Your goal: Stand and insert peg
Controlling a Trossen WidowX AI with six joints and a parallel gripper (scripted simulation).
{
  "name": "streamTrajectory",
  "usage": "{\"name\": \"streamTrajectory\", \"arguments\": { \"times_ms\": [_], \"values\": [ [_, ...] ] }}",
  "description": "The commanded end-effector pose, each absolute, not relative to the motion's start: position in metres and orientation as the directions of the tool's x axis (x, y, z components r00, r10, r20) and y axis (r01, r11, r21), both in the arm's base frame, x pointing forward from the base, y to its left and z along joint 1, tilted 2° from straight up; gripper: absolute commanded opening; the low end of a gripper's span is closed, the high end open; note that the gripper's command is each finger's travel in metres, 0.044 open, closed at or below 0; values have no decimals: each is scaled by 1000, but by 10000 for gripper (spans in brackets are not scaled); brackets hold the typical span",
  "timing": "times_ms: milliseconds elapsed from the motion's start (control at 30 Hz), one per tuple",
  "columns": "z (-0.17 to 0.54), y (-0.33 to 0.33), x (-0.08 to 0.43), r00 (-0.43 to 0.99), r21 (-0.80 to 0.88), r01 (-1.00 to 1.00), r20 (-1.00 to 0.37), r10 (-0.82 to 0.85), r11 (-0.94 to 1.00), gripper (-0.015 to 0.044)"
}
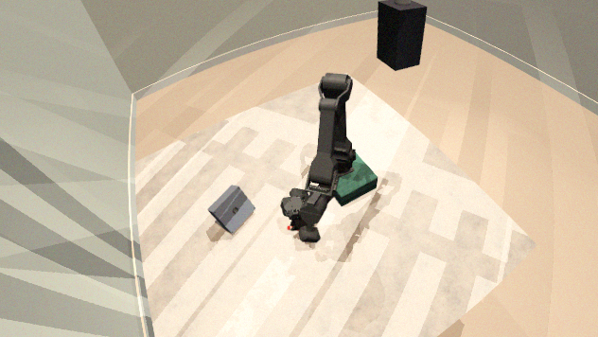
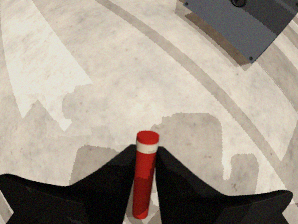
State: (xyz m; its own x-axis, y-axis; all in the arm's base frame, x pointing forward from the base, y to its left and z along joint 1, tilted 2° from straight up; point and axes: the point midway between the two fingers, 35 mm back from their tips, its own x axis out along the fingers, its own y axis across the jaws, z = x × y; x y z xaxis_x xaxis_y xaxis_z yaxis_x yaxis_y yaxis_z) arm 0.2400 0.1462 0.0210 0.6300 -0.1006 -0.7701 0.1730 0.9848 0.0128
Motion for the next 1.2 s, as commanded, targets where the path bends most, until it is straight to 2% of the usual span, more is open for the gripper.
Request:
{"name": "streamTrajectory", "arguments": {
  "times_ms": [0,1167],
  "values": [
    [23,147,237,656,19,174,-748,-102,985,49],
    [27,151,214,844,17,173,-518,-140,985,49]
  ]
}}
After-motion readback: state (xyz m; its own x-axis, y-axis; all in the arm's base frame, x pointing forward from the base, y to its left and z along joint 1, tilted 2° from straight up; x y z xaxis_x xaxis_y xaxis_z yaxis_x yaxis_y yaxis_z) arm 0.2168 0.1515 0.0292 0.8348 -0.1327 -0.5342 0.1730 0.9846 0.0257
